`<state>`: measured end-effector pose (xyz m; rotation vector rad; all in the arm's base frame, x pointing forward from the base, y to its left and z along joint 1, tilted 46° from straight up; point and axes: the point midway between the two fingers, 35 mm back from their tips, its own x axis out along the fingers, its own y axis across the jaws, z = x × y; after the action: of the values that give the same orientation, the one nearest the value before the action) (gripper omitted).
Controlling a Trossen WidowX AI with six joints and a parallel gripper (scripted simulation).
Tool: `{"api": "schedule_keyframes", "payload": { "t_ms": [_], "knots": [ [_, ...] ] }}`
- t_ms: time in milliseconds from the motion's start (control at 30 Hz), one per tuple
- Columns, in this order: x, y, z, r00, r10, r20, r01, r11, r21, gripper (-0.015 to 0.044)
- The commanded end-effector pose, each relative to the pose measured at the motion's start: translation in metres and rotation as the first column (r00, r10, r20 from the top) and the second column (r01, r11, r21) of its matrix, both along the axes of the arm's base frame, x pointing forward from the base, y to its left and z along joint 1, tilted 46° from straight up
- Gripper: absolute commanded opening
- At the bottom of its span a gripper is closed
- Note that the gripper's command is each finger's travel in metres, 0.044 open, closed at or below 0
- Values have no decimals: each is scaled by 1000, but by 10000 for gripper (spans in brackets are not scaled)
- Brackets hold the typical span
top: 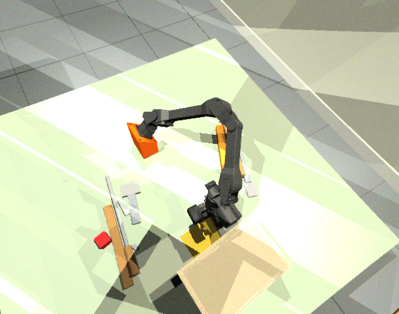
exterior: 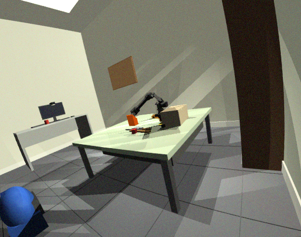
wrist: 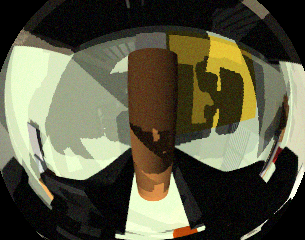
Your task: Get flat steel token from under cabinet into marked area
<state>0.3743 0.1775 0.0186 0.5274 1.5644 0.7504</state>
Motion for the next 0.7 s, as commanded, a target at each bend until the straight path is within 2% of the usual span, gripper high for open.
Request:
{"api": "schedule_keyframes", "payload": {
  "t_ms": [0, 667],
  "knots": [
    [1, -5, -7, 1000, -3, -2, 3, 1000, -6, 0],
    [2, -20, -23, 1000, -3, -2, 3, 1000, -7, 0]
  ]
}}
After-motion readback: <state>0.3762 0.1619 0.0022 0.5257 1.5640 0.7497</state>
